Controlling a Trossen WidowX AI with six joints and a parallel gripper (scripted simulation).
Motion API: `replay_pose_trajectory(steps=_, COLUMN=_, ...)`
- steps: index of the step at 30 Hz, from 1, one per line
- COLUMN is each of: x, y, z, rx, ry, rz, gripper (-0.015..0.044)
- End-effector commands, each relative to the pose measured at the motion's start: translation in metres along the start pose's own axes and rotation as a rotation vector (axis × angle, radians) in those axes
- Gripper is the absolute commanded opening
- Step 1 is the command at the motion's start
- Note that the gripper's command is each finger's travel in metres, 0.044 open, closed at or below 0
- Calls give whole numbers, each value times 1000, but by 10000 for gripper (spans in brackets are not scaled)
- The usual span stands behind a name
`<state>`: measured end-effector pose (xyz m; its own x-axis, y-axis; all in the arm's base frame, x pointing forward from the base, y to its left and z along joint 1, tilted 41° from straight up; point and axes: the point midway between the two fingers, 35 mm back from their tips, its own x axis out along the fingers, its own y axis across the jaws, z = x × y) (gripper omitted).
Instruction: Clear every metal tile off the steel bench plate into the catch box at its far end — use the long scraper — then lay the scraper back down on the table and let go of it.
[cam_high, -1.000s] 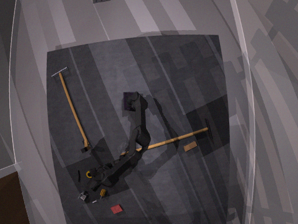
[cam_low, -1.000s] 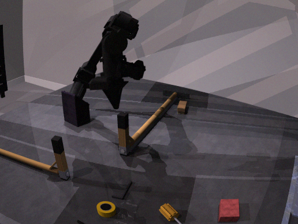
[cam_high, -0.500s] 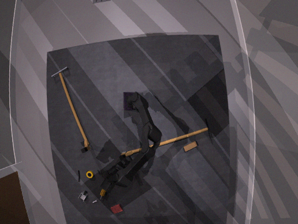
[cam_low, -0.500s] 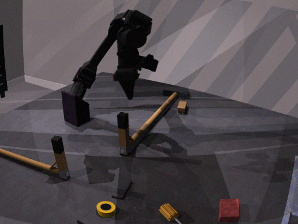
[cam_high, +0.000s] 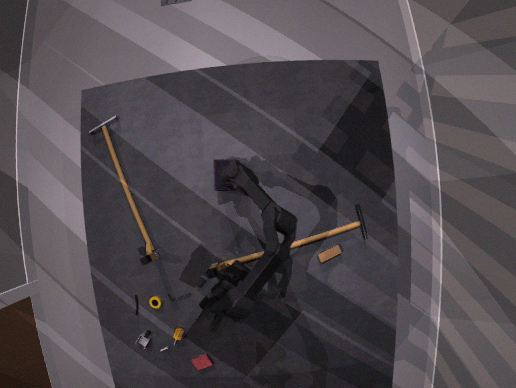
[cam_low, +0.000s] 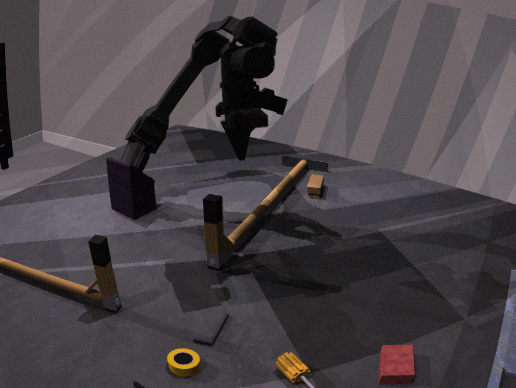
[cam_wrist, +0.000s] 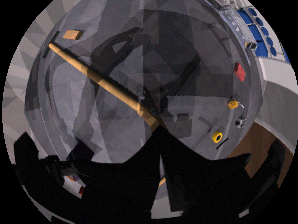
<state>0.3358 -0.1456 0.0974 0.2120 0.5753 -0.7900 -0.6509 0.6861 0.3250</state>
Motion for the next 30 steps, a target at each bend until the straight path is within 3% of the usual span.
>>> replay_pose_trajectory(steps=1, x=-2, y=17, z=9, rx=-74, ry=-3, rz=6, gripper=0)
replay_pose_trajectory(steps=30, x=3, y=131, z=41, rx=-556, ry=-9, rz=65, gripper=0)
